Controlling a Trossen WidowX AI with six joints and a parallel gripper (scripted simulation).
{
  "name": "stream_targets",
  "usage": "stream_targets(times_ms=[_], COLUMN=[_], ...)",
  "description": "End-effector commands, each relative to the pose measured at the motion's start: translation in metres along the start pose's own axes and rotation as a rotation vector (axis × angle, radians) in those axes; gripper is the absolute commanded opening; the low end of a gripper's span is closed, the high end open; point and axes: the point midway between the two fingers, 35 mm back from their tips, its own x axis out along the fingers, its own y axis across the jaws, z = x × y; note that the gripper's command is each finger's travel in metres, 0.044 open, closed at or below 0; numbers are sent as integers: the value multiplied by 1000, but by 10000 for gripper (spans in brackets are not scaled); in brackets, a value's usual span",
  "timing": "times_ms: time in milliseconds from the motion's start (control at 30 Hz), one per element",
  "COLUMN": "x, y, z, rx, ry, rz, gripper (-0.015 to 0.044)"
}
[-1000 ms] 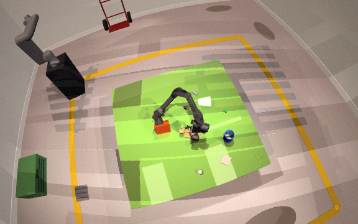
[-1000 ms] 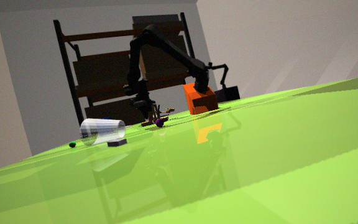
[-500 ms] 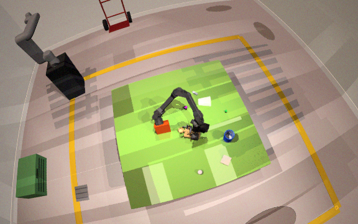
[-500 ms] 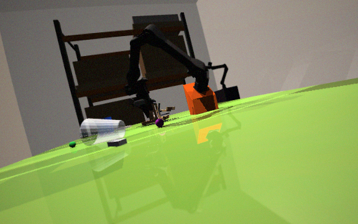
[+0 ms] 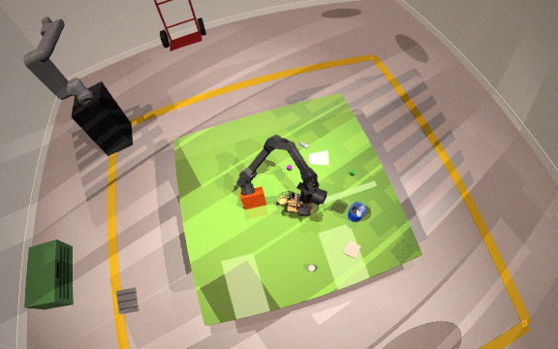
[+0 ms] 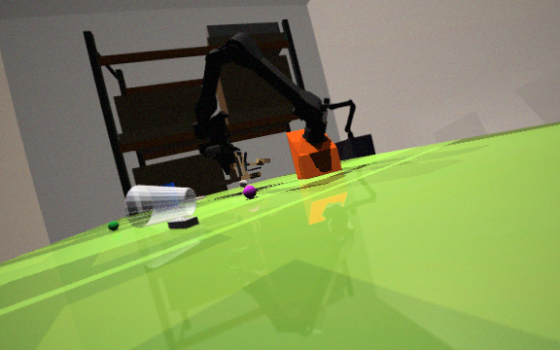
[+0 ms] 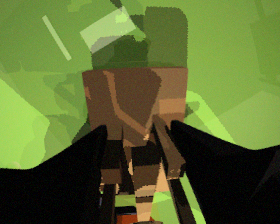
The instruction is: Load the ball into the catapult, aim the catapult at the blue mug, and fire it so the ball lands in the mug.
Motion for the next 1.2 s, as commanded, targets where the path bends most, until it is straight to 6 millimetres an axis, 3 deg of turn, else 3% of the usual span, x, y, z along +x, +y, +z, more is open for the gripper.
stream_targets(times_ms=[0, 800, 1000, 1167], x=[6, 46, 40, 40], y=[0, 1, 0, 0], z=[-1, -3, -2, -2], rx=[4, 5, 0, 0], ry=[3, 6, 6, 6], rz=[-3, 1, -6, -6], gripper=[0, 0, 0, 131])
